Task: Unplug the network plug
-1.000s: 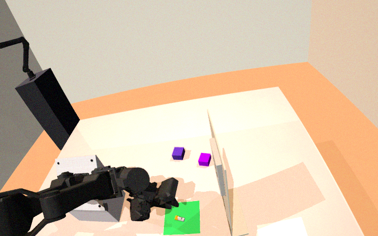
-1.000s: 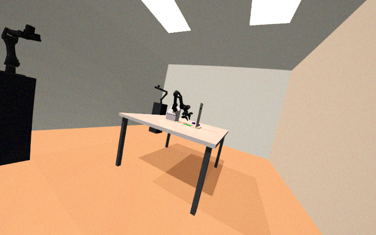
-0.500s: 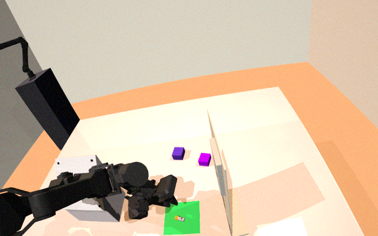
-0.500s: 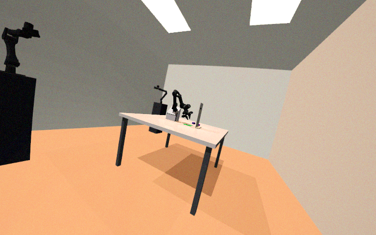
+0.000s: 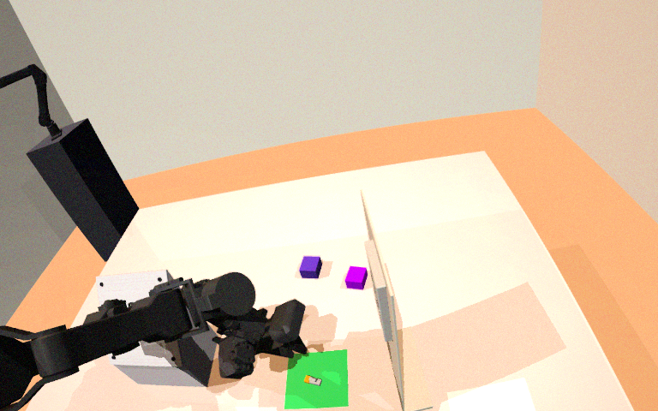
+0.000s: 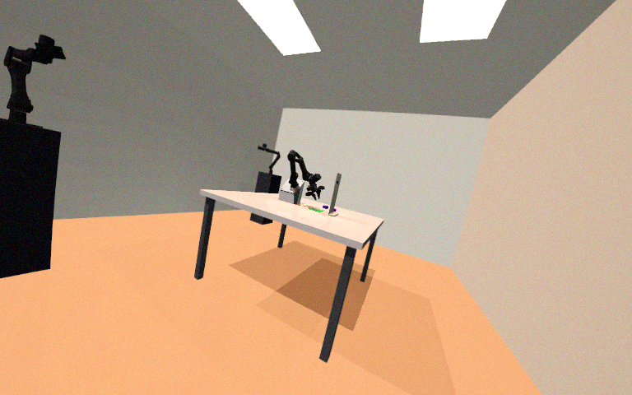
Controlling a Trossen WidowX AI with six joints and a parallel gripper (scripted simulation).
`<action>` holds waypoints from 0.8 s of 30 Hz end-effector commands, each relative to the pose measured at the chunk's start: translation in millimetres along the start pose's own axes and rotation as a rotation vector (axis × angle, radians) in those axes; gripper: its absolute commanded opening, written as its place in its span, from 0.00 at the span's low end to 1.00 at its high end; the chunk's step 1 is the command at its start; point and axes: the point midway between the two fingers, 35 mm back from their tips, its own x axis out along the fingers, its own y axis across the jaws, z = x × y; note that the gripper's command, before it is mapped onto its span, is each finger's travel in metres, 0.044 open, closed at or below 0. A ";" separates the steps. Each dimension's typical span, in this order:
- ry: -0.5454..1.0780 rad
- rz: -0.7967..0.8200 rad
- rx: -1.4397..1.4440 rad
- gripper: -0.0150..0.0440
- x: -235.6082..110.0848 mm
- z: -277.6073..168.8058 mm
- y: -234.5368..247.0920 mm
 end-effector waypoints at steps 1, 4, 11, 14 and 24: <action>-0.004 0.005 0.008 0.52 -3.1 0.8 4.1; -0.005 0.006 0.008 0.52 -5.6 1.1 5.3; -0.007 0.008 0.007 0.52 -11.5 1.8 7.9; -0.008 0.009 0.007 0.52 -14.1 2.2 9.0; -0.011 0.013 0.005 0.52 -22.9 3.9 12.4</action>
